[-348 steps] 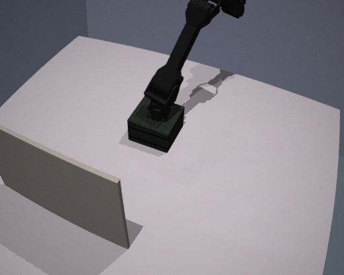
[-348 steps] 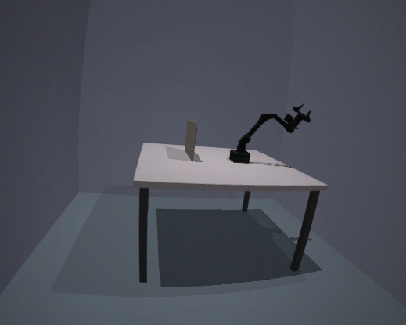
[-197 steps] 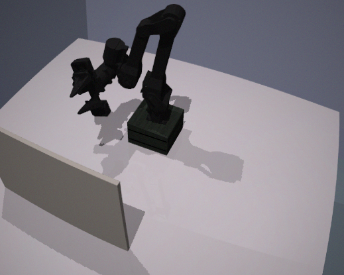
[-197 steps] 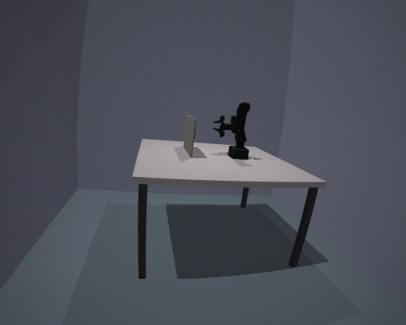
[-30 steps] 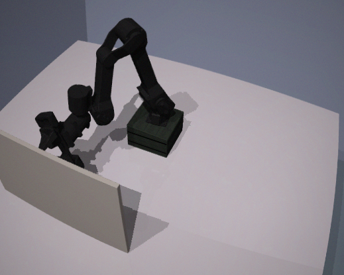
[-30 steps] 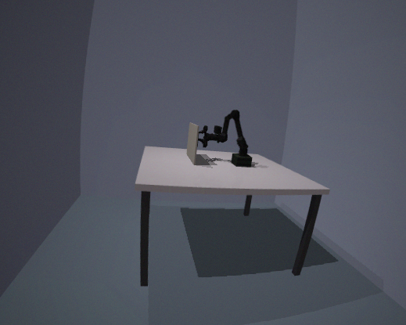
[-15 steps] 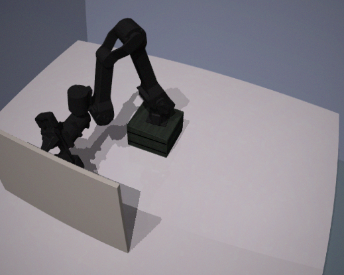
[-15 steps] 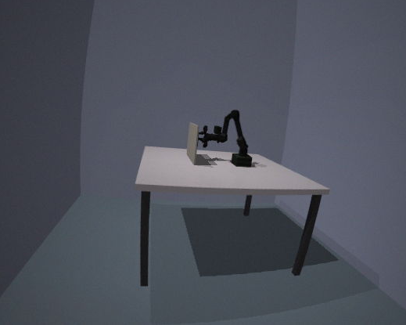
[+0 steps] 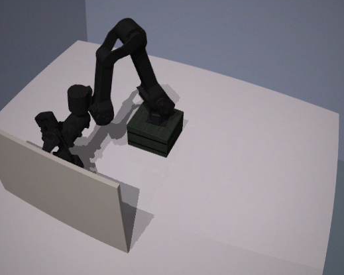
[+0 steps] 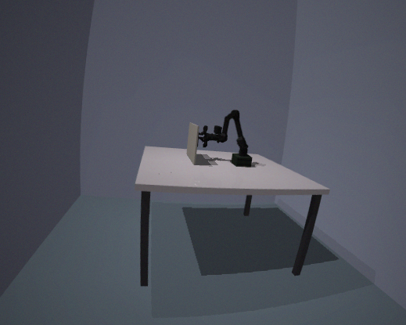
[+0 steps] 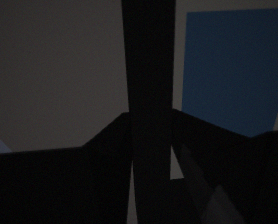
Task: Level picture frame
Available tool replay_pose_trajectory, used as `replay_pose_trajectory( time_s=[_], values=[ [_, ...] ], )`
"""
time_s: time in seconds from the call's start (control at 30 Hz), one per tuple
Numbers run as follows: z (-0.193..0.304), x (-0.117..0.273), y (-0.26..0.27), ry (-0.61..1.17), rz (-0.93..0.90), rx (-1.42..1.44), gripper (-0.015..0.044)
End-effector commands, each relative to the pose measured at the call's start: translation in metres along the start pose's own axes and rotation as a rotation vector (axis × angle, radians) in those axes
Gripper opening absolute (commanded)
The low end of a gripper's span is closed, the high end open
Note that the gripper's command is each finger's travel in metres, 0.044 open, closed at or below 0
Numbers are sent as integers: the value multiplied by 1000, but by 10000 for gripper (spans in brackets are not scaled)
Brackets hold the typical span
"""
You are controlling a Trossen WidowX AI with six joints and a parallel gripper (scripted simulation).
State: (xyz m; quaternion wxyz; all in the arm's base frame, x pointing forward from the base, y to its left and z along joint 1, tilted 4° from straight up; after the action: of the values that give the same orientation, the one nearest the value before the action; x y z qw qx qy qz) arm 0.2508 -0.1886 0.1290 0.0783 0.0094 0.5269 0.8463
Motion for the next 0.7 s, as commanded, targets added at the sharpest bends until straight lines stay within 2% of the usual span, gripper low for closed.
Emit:
replay_pose_trajectory(
  time_s=[0.0,0.67],
  values=[
    [0,0,-1,-2,3,-9,0],
    [0,0,5,-2,3,-8,0]
  ],
)
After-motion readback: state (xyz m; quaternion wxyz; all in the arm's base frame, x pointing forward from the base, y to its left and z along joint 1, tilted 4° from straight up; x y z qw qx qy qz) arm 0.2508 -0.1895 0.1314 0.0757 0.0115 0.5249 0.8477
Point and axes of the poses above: the point midway between the two fingers, 35 mm back from their tips, its own x axis back along the fingers, its own y axis across the jaws, z = x × y, the point moved 9 cm from there along x, back along the fingers, and after that the axes turned 1 degree about x, right-handed, at the moved point
